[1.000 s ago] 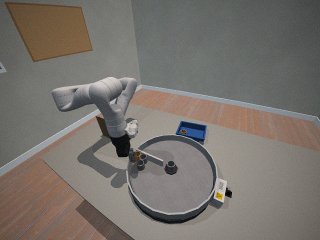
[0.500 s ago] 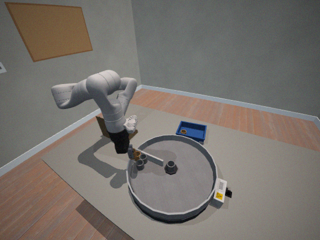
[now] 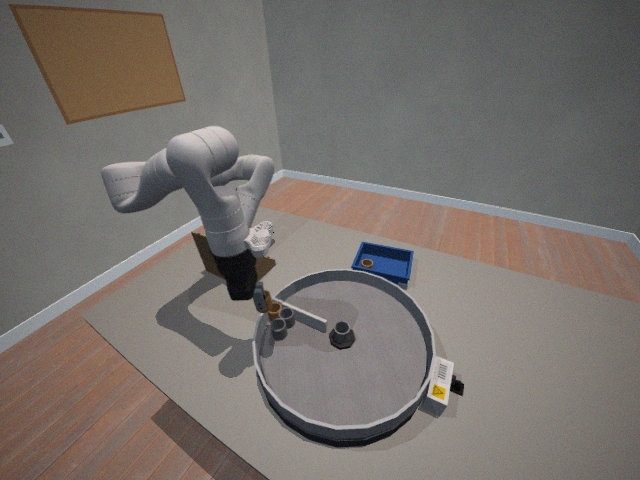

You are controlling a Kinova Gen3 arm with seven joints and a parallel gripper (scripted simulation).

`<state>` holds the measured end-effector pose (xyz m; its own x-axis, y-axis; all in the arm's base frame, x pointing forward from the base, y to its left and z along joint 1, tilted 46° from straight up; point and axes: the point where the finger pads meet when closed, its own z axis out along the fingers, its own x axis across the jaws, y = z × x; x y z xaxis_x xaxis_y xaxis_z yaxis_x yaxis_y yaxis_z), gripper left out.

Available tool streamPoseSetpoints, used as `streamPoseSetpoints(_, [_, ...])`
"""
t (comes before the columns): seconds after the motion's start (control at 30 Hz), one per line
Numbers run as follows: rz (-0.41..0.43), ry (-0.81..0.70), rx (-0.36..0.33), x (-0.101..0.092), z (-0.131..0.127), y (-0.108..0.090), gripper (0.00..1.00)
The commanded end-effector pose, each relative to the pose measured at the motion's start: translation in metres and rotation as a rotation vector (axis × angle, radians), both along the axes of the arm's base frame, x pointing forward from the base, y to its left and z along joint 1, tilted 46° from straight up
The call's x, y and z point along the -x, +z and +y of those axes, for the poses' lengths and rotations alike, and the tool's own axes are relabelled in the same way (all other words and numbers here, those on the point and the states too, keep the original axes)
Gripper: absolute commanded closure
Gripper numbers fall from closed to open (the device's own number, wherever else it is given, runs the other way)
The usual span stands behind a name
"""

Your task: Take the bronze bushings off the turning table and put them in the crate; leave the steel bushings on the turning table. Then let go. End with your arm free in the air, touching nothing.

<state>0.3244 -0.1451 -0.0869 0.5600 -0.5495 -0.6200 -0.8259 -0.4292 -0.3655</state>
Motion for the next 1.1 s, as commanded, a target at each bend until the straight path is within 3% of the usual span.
streamPoseSetpoints(0.0, [0.0,-0.002,0.01,-0.001,-0.005,0.002,1.0])
streamPoseSetpoints(0.3, [0.0,-0.002,0.01,-0.001,-0.005,0.002,1.0])
streamPoseSetpoints(0.47, [0.0,-0.002,0.01,-0.025,0.032,0.037,1.0])
streamPoseSetpoints(0.87, [0.0,-0.002,0.01,-0.025,0.032,0.037,1.0])
streamPoseSetpoints(1.07, [0.0,-0.003,0.009,-0.048,0.069,0.073,1.0])
